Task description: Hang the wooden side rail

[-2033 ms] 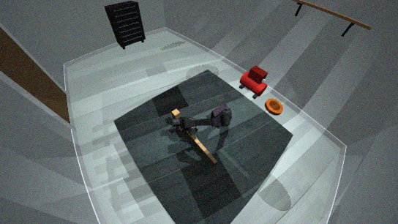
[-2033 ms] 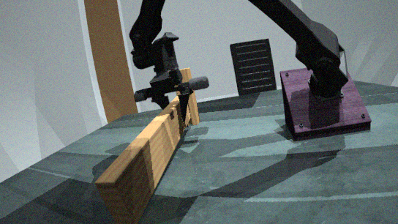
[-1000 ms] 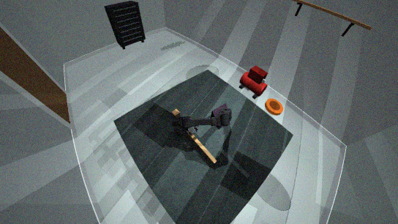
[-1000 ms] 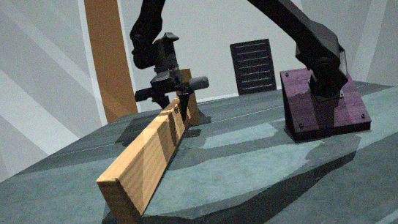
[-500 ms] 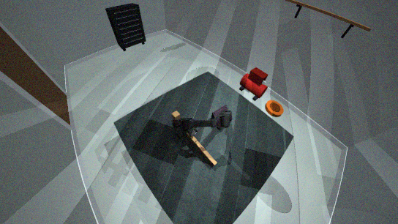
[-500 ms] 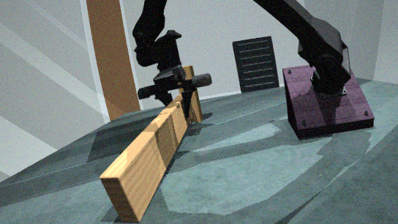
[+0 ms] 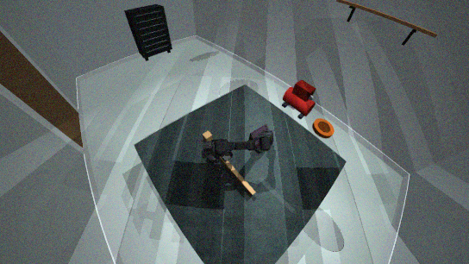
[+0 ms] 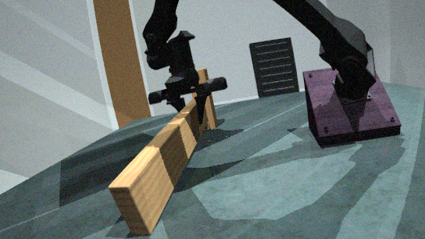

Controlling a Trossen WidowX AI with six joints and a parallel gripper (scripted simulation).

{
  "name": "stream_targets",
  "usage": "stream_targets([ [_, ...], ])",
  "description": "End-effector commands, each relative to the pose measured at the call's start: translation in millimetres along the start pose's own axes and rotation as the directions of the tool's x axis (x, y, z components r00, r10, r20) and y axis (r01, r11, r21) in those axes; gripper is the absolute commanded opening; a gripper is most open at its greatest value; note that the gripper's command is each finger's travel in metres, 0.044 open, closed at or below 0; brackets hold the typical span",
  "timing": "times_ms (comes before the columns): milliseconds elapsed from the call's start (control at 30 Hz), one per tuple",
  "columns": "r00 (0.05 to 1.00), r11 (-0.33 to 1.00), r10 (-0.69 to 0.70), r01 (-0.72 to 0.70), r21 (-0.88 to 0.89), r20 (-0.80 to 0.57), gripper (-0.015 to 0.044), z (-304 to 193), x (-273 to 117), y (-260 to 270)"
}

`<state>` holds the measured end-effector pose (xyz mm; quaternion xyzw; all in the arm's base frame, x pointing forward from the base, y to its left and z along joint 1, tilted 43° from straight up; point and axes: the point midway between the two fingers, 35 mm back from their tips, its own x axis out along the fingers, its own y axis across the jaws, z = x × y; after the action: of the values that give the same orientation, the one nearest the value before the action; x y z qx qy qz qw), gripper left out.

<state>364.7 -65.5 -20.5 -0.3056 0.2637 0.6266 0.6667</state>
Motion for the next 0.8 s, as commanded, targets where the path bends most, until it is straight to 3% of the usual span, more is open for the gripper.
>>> stream_targets([
  [0,1.000,1.000,-0.010,0.010,0.003,-0.005,0.0000,-4.3,-4.7,-0.1],
  [767,1.000,1.000,-0.010,0.010,0.003,-0.005,0.0000,-6.6,-4.6,-0.9],
])
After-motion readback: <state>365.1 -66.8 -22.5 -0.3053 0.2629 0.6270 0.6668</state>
